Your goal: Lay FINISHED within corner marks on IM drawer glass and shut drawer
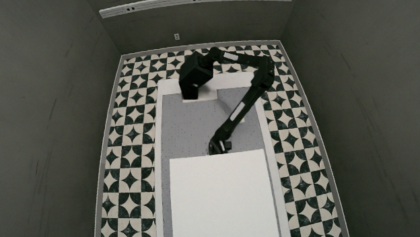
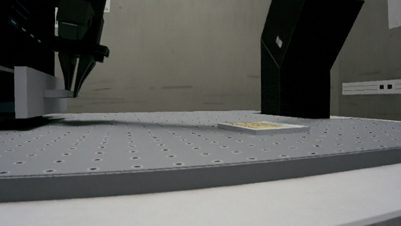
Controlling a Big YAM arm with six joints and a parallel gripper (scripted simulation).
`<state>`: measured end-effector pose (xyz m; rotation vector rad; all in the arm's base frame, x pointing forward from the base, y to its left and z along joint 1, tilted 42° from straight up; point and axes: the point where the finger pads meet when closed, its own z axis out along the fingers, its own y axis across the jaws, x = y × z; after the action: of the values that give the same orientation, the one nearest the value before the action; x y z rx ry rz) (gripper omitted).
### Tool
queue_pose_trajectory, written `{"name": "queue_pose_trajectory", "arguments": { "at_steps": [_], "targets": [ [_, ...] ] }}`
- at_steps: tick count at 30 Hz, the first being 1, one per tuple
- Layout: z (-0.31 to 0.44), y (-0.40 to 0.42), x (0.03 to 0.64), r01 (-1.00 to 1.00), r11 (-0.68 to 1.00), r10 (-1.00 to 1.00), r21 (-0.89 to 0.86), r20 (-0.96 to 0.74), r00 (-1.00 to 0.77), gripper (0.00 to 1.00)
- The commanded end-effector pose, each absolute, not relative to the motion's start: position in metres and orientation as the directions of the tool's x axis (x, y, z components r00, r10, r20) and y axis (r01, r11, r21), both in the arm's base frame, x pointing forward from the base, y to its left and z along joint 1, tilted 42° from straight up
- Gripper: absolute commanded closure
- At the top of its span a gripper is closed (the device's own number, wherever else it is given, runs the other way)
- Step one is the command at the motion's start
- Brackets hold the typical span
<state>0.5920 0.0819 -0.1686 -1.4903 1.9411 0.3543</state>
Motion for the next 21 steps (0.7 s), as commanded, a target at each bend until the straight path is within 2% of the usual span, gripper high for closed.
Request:
{"name": "queue_pose_trajectory", "arguments": {
  "at_steps": [1,8,21],
  "targets": [
    [-0.218,0.107,0.539,-0.955,0.294,-0.753,-0.038,-0.624,-0.207,0.93],
    [-0.214,0.106,0.543,-0.915,0.325,-0.744,-0.237,-0.661,-0.093,0.93],
    [-0.218,0.108,0.534,-0.923,0.309,-0.752,-0.228,-0.653,-0.09,0.93]
  ]
}}
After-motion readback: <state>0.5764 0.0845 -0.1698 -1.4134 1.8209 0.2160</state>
